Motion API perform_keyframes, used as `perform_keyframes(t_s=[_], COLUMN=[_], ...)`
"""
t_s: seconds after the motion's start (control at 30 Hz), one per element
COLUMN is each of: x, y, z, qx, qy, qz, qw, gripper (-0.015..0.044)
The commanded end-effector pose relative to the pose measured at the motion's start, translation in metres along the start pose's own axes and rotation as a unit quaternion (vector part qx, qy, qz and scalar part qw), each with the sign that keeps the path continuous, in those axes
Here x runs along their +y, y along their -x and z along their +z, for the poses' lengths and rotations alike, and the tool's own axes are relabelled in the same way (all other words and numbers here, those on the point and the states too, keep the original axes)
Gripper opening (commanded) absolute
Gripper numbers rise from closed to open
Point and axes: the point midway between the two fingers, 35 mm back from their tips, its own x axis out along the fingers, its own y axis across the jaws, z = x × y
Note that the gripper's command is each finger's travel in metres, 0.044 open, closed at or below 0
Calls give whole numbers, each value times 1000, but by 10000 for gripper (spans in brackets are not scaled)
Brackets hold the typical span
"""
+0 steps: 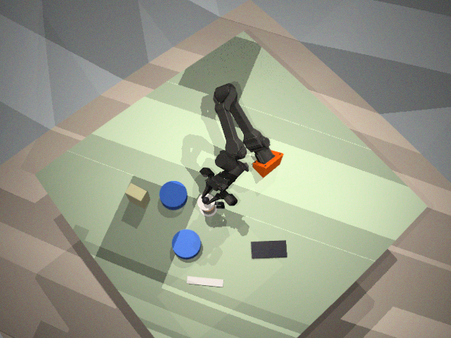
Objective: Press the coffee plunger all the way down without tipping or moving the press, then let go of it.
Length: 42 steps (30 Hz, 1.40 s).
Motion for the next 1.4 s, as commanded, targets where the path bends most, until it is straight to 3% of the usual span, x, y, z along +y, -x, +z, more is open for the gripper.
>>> perform_keyframes(t_s=[0.0, 0.63, 1.03, 1.37], x=[0, 1, 1, 2], y=[-3, -1, -1, 26], z=[-5, 0, 0, 30], qx=[9, 2, 2, 11], qy=[6, 1, 1, 2], qz=[-4, -1, -1, 2], qw=[1000, 1000, 1000, 1000], gripper=[116, 116, 431, 440])
